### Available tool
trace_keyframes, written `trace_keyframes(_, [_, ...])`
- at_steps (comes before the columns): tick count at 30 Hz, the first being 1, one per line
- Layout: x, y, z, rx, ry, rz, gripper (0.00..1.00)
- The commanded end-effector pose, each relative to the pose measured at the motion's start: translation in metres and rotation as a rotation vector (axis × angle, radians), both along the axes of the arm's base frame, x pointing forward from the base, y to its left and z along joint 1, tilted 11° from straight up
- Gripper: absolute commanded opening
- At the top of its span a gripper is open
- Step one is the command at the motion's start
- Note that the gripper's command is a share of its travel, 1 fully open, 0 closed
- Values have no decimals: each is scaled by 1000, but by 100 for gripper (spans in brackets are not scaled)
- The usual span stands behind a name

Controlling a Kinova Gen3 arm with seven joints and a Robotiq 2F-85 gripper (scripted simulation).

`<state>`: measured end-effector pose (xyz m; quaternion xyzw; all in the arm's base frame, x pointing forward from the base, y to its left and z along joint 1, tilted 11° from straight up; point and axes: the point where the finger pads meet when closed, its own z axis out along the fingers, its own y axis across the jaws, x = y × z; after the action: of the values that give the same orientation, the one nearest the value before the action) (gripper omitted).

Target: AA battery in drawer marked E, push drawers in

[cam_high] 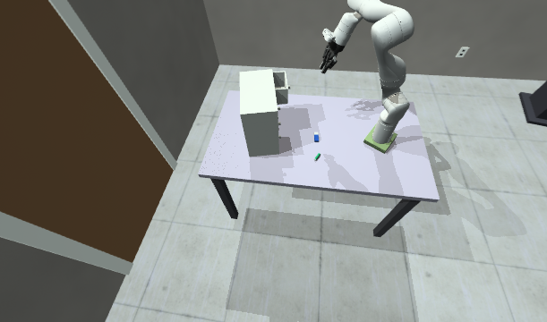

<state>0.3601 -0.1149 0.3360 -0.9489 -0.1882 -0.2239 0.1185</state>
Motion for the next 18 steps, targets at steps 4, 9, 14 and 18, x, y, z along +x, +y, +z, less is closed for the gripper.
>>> trace_keyframes(4, [-3, -2, 8, -62, 107, 31, 33])
trace_keyframes(9, [-10, -6, 16, -106, 202, 45, 33])
trace_keyframes(14, [-14, -9, 21, -135, 265, 54, 33])
trace_keyframes(18, [-16, -10, 22, -144, 282, 57, 33])
